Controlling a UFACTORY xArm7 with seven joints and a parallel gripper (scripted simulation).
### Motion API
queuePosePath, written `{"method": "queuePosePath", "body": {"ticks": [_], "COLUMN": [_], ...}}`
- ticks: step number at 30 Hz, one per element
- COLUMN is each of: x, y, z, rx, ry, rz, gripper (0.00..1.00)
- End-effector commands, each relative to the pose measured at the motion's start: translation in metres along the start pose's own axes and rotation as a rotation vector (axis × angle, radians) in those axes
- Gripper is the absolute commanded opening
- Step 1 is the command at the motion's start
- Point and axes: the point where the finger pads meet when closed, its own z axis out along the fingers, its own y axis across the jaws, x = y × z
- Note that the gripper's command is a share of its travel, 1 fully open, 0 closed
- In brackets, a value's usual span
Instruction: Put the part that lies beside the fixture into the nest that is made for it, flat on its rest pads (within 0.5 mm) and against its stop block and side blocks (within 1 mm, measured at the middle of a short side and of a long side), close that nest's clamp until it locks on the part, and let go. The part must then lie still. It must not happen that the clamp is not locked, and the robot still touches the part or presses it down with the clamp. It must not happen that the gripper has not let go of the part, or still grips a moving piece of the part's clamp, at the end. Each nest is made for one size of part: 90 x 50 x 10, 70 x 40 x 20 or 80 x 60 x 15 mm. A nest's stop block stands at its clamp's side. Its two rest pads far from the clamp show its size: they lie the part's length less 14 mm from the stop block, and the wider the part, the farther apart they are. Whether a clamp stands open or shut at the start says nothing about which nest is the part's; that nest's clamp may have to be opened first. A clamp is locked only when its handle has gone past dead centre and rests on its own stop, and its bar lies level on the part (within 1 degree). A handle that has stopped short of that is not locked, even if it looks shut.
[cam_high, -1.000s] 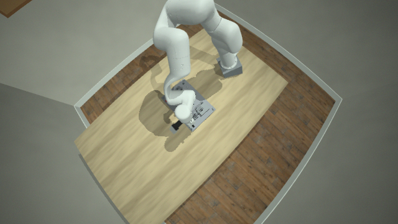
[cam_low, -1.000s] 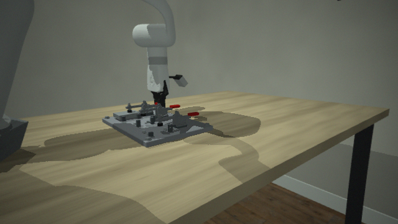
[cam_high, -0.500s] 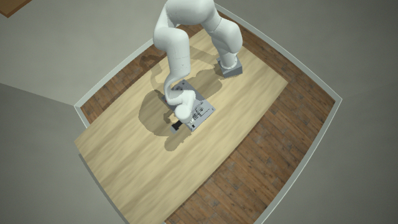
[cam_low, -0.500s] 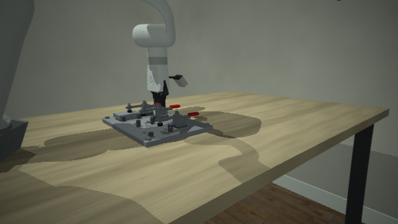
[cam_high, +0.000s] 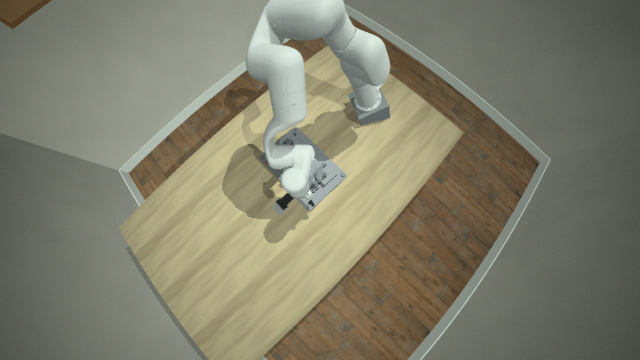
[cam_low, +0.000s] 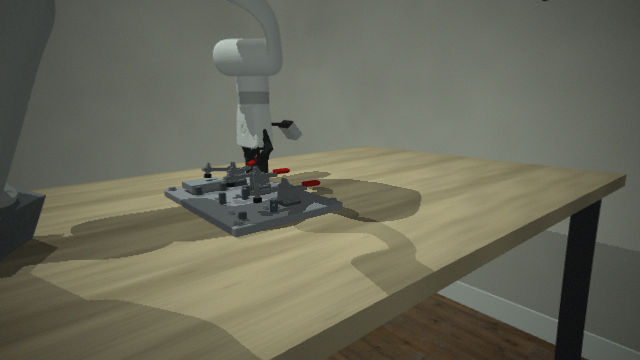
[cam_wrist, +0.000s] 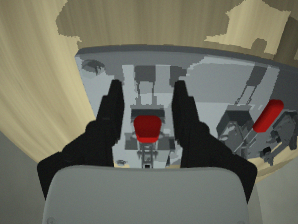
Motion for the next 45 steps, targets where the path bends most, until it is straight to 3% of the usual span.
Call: {"method": "queuePosePath", "body": {"ticks": [1, 16, 34, 45], "x": [0.002, 0.002, 0.001, 0.001], "y": [-0.001, -0.001, -0.001, -0.001], "z": [-0.002, -0.004, -0.057, -0.062], "rx": [0.002, 0.002, 0.002, 0.002], "ry": [0.004, 0.004, 0.004, 0.004], "rz": [0.000, 0.000, 0.000, 0.000], "gripper": [0.47, 0.47, 0.47, 0.47]}}
